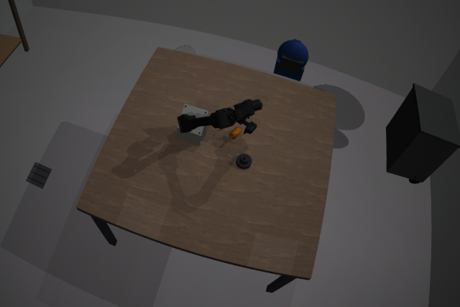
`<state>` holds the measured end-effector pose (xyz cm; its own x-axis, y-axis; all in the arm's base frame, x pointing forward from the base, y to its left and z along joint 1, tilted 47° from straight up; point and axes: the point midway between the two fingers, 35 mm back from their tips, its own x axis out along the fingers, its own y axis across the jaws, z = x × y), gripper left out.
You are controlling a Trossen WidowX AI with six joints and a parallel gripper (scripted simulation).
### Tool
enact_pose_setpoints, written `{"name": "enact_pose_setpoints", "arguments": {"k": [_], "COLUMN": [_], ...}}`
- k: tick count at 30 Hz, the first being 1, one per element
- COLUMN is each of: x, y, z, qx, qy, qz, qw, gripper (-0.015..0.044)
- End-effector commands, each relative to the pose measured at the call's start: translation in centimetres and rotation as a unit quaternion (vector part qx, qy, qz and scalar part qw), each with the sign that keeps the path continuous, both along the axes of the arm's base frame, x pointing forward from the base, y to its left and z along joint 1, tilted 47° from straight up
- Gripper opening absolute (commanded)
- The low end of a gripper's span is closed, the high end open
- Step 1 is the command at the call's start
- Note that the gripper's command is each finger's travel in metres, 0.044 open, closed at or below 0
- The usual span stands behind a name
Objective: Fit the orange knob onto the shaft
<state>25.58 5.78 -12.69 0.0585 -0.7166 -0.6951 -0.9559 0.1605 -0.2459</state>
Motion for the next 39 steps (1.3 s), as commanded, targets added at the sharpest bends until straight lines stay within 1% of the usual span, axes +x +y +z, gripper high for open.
{"name": "enact_pose_setpoints", "arguments": {"k": [1, 15, 22, 23, 33, 39], "x": [-0.1, -0.1, -0.1, -0.1, -0.1, -0.1], "y": [-0.8, -2.4, -2.4, -2.4, -2.4, -2.4], "z": [-0.6, -2.0, -2.0, -2.0, -2.0, -2.0], "qx": [-0.004, -0.006, -0.006, -0.006, -0.006, -0.006], "qy": [0.004, 0.004, 0.004, 0.004, 0.004, 0.004], "qz": [0.000, 0.000, 0.000, 0.000, 0.000, 0.000], "qw": [1.000, 1.000, 1.000, 1.000, 1.000, 1.000], "gripper": [0.0440, 0.0440, 0.0256, 0.0240, 0.0240, 0.0200]}}
